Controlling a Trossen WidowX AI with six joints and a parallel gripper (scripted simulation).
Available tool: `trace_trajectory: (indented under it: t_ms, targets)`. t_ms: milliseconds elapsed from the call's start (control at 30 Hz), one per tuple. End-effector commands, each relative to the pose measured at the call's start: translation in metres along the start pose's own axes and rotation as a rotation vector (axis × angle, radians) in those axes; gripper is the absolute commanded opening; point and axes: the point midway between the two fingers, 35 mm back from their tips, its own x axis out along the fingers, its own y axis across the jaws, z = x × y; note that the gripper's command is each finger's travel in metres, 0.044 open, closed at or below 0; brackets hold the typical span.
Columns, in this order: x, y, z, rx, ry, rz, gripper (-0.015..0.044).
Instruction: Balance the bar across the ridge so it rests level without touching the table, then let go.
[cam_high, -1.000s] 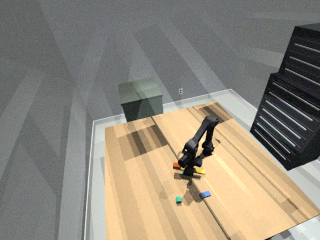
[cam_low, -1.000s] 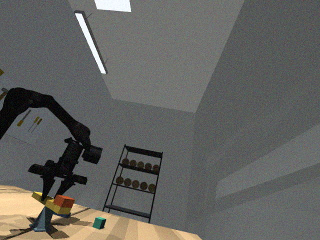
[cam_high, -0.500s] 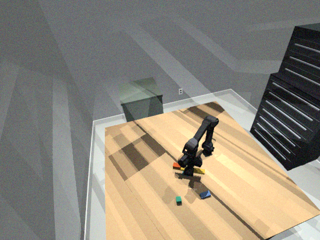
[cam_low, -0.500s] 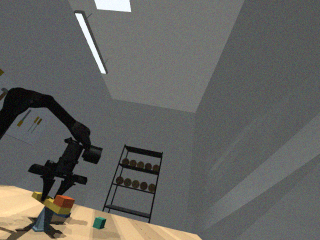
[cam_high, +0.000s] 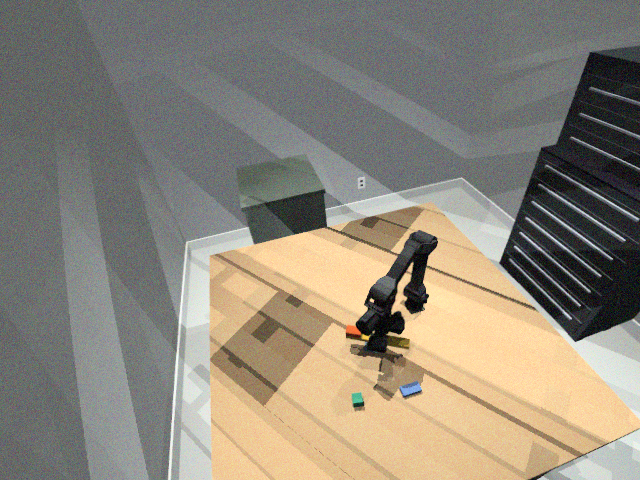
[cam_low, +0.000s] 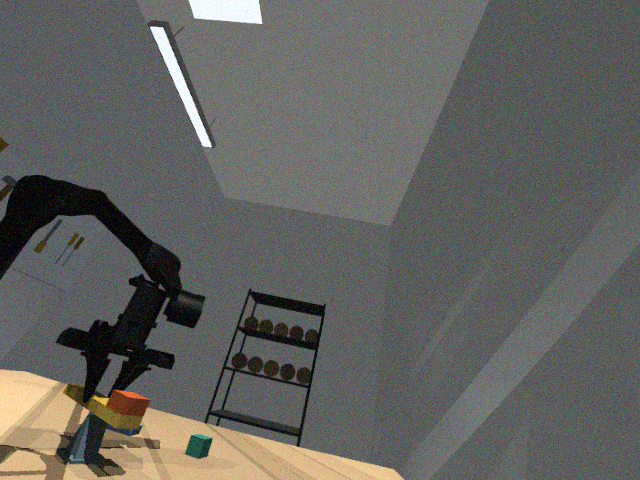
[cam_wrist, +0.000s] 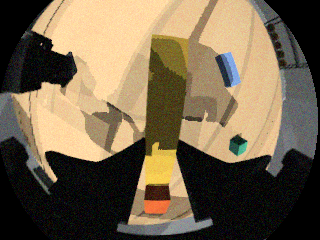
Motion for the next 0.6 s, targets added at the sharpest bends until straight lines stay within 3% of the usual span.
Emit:
trace_trajectory:
  t_ms: [0,133,567]
  targets:
    - [0.0000,0.0000,0.0000,0.000,0.000,0.000,0.0079]
    - [0.0000,0.0000,0.0000,0.000,0.000,0.000,0.0167]
    - [0.0000,0.0000,0.0000,0.000,0.000,0.000,0.0167]
